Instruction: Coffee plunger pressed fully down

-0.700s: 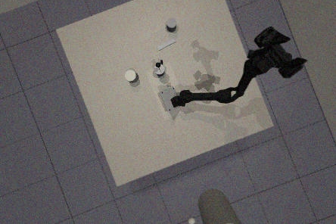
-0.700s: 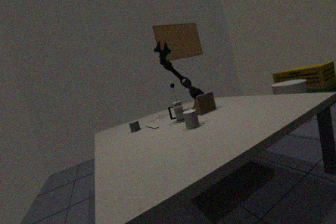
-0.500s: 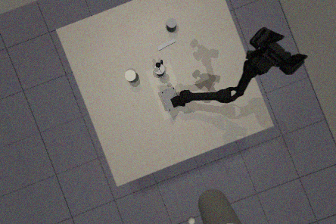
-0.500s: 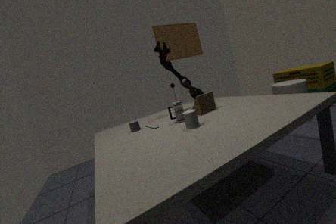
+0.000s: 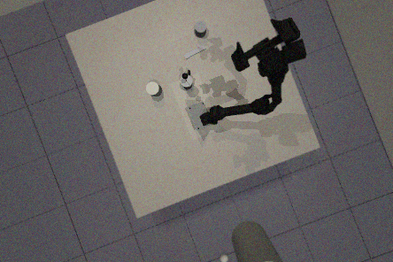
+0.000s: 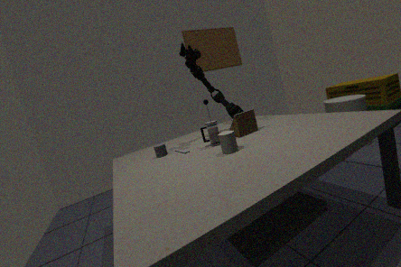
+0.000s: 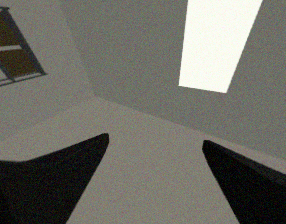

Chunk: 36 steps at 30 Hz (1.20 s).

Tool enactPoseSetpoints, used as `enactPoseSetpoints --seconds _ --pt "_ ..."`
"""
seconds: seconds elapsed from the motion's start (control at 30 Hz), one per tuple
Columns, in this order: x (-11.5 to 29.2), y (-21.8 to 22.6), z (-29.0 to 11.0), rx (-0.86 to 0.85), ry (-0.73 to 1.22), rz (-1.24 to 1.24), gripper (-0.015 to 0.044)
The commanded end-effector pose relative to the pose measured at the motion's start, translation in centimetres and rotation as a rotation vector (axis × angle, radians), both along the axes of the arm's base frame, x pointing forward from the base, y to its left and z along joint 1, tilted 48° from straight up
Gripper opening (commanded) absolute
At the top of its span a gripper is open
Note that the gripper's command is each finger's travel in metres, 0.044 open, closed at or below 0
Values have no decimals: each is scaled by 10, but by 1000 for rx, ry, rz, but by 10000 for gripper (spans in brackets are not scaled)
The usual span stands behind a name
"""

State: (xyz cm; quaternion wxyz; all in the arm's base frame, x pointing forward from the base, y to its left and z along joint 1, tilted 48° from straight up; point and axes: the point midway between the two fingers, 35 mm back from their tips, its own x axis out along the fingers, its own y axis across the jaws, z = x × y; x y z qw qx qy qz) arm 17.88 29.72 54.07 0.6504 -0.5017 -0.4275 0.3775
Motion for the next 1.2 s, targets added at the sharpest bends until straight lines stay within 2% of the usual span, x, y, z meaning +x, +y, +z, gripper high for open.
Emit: enactPoseSetpoints --seconds 0.0,0.37,0.63,0.8,0.93,1.07,1.17 --pt "25 25 -70 -74 425 -97 440" --pt "40 33 -207 -167 1052 -492 440" --pt "32 2 -296 -149 1282 -957 440" --pt "24 -29 -334 -60 1259 -1275 440" --pt "17 -58 -351 84 1105 -1500 440" --pt "14 -77 -352 259 866 -1576 440" --pt "13 -79 -350 310 787 -1557 440"
